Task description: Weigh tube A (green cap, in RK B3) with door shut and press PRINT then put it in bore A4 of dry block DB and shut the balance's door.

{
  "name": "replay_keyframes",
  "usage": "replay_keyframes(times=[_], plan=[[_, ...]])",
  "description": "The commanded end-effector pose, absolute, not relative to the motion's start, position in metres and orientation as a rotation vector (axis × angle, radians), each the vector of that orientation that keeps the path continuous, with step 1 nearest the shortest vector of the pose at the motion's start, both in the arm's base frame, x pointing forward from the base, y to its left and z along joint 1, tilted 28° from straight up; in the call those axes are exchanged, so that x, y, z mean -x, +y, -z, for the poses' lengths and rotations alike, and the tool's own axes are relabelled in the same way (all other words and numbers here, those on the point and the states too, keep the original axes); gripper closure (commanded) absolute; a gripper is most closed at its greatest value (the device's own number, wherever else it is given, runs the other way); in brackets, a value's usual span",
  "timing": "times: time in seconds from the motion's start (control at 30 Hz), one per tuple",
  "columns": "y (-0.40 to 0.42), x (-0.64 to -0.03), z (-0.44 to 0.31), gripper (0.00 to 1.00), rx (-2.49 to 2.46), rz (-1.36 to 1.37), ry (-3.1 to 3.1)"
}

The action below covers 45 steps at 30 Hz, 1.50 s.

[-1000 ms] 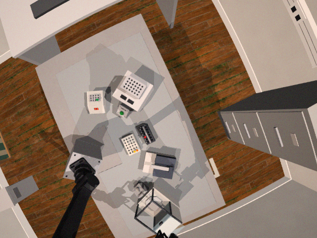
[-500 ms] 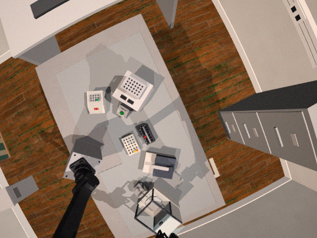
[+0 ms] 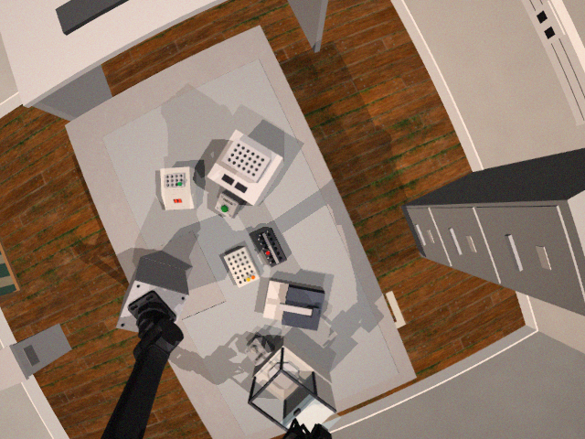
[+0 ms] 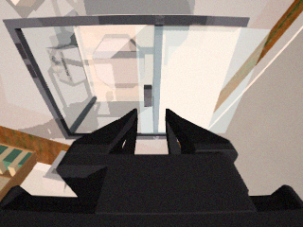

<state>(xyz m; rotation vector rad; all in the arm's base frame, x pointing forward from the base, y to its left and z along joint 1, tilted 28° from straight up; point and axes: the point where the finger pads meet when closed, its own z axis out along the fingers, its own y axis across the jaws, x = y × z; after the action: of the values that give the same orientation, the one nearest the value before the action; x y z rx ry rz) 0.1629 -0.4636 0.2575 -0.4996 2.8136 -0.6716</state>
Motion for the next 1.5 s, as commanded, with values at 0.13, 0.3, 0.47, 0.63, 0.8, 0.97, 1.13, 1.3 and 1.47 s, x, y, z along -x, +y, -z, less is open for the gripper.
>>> replay_keyframes(times=[0.13,0.3,0.47,0.63,0.8,0.97,1.13,1.3,1.47], plan=[[-0.47,-0.173,-0.241,0.7,0.497,0.654,2.817],[-0.477,-0.177,-0.244,0.7,0.497,0.678,2.809],[-0.479,-0.179,-0.234,0.7,0.497,0.671,2.811],[-0.481,-0.18,-0.225,0.7,0.497,0.666,2.813],[-0.477,-0.179,-0.222,0.7,0.497,0.649,2.818],[-0.477,-0.18,-0.226,0.7,0.498,0.674,2.81],[-0.483,-0.175,-0.238,0.7,0.497,0.704,2.803],[-0.483,-0.175,-0.238,0.7,0.497,0.704,2.803],[-0.483,-0.175,-0.238,0.7,0.497,0.704,2.803]])
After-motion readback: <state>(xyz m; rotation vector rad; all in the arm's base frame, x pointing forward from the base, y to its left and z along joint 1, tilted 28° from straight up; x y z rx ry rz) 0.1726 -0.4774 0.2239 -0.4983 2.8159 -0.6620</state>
